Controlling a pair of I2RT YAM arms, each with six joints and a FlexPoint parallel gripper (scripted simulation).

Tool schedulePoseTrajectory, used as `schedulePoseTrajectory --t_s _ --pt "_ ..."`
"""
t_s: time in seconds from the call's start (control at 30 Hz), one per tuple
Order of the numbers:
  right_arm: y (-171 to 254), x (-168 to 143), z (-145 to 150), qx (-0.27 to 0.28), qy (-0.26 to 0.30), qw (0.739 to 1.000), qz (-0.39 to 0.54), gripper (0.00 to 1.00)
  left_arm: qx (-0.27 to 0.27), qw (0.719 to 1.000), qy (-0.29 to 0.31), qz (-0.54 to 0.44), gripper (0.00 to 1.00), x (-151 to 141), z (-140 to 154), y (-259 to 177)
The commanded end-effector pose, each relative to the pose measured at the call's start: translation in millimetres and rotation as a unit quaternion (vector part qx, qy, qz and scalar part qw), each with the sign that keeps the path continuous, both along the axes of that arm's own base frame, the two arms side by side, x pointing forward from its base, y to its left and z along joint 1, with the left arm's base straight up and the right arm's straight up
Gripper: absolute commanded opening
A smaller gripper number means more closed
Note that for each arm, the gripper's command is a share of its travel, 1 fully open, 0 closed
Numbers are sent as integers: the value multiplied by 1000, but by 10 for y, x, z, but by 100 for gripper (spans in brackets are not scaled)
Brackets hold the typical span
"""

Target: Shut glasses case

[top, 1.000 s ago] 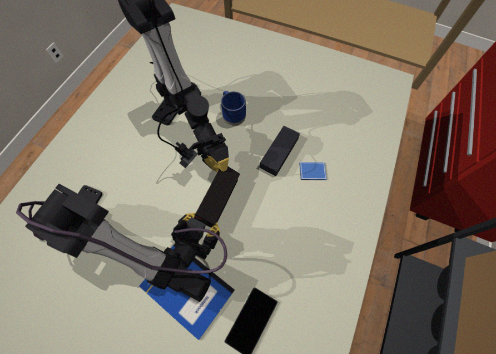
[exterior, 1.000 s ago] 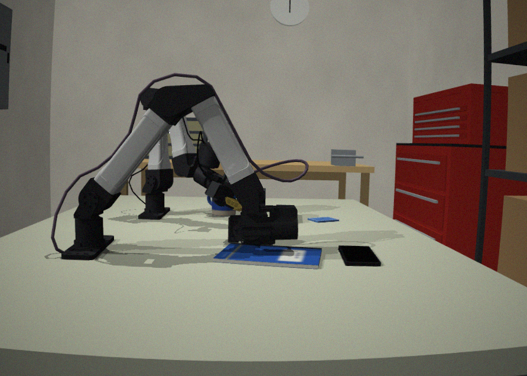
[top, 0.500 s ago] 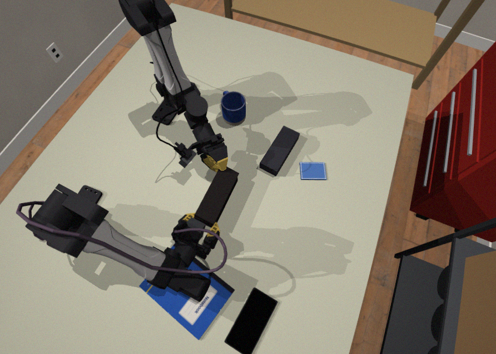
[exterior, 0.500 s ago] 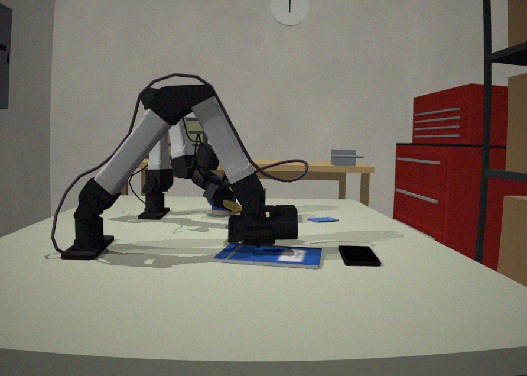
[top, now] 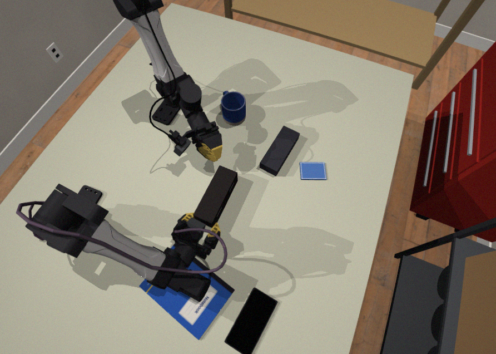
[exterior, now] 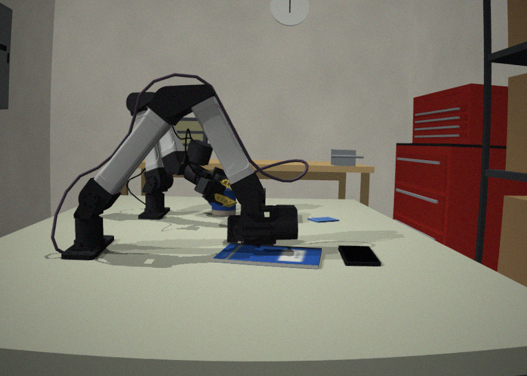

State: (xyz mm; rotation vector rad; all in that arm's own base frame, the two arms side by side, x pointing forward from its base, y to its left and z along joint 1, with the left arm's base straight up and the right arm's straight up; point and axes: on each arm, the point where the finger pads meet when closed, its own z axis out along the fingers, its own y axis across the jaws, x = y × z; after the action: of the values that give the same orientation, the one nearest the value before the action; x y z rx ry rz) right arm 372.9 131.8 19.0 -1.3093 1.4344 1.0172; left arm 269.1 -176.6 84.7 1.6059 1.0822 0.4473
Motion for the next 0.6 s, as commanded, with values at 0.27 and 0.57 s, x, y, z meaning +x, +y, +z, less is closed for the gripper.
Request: schedulePoseTrajectory --t_s 0.27,0.57 --pt "-221 16 -28 -12 8 1000 -6 92 1 1000 4 -1 29 -60 79 43" --pt "-391 63 480 -16 -48 998 -21 92 2 1000 5 -1 29 -68 64 48"
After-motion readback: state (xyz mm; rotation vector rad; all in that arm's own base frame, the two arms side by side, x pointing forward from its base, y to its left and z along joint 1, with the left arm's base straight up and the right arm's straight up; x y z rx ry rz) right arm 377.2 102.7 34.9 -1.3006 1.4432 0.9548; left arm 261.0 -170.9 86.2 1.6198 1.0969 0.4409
